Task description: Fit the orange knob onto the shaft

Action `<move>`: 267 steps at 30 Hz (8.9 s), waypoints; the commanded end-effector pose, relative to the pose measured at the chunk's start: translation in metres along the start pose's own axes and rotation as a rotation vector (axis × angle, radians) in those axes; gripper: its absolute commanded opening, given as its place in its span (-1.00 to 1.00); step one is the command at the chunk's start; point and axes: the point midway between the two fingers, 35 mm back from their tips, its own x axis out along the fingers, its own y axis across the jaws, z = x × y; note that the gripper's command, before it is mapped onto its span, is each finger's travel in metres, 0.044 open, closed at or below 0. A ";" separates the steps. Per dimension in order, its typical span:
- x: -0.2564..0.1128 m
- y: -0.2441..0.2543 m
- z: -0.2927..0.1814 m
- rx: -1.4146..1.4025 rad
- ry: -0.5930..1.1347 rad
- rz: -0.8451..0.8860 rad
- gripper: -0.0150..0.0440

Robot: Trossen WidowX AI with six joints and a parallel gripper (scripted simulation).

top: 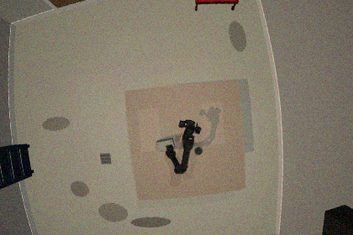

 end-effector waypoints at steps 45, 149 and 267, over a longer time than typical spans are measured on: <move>0.140 -0.027 -0.199 -0.315 0.648 0.249 1.00; 0.111 -0.046 -0.245 -0.164 -0.279 0.365 0.12; 0.026 -0.064 -0.196 0.846 0.697 -0.168 1.00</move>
